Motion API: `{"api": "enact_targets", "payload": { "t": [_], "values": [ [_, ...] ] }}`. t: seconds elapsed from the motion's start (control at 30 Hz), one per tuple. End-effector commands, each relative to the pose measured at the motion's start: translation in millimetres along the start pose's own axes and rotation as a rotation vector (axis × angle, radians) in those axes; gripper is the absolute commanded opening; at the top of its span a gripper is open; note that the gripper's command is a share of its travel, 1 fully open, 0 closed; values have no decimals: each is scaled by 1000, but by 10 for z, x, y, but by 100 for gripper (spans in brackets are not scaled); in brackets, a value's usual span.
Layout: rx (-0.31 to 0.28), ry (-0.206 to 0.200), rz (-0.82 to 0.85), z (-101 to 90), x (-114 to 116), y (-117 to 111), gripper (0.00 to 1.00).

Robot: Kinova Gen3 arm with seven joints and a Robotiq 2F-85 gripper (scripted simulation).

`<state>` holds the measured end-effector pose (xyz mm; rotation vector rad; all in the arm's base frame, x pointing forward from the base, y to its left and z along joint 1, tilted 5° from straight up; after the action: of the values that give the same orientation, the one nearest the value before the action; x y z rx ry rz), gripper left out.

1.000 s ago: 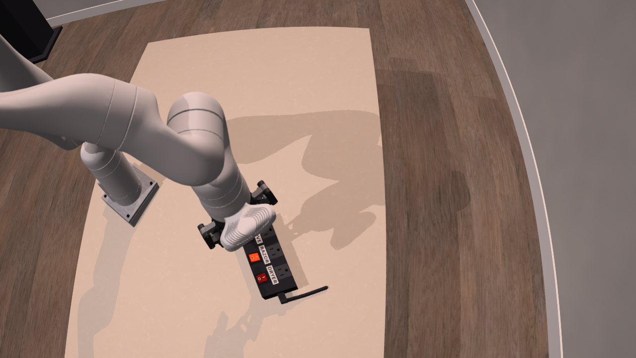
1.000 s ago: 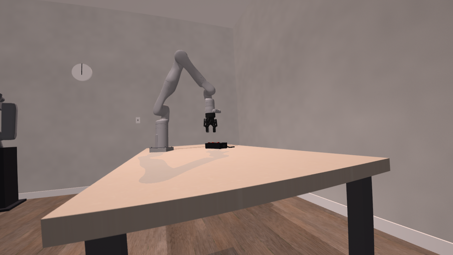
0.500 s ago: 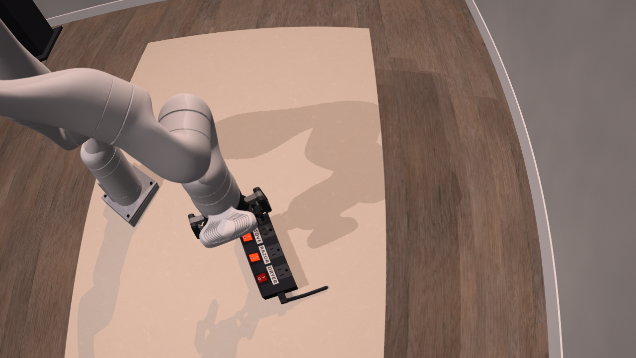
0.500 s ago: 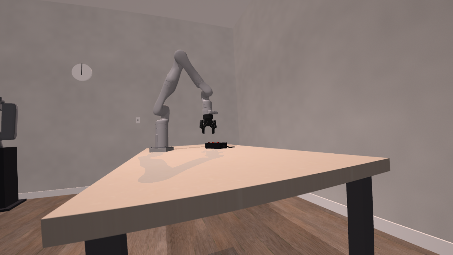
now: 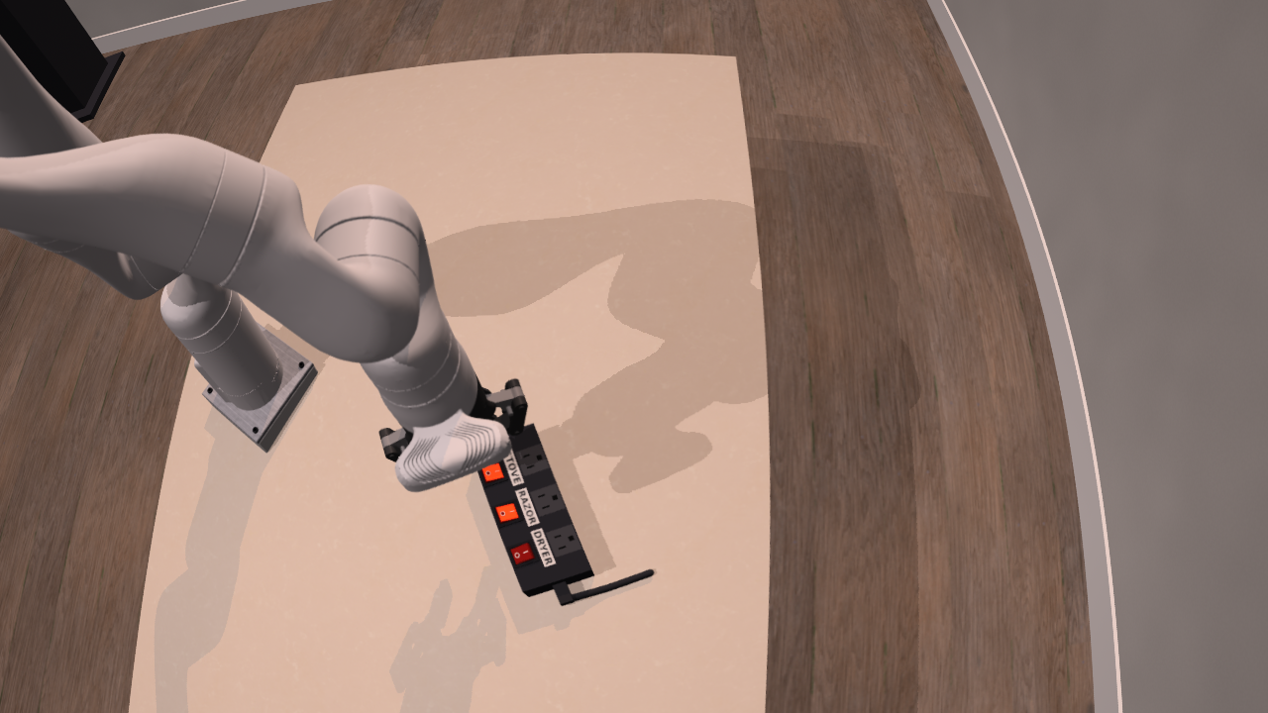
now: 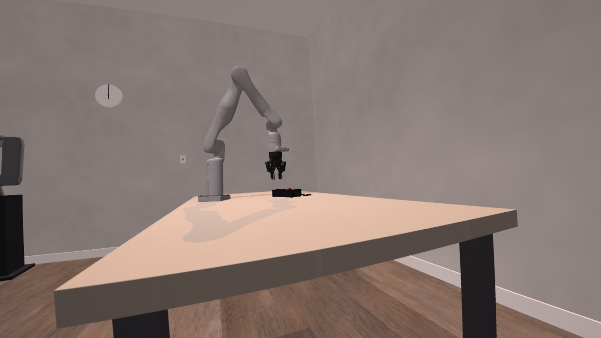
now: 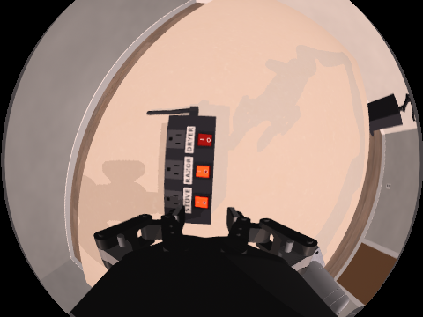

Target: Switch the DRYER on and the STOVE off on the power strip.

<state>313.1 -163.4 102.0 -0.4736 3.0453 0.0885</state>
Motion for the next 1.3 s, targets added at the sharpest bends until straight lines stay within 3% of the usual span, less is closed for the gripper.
{"api": "enact_targets", "payload": {
  "t": [0.0, 1.27],
  "values": [
    [2, -3, 11, -6, -8, 7, 0],
    [2, -2, 11, 26, -7, 9, 0]
  ]
}}
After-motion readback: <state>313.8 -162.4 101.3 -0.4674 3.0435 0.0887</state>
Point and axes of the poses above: the point where the finger pads meet when closed, its own z axis out along the fingers, its own x axis across the jaws, y = z × x, the point moved 1 cm from there along -z, back along the fingers, and after that the axes turned 3 degrees about -z, right-handed, at the moved point
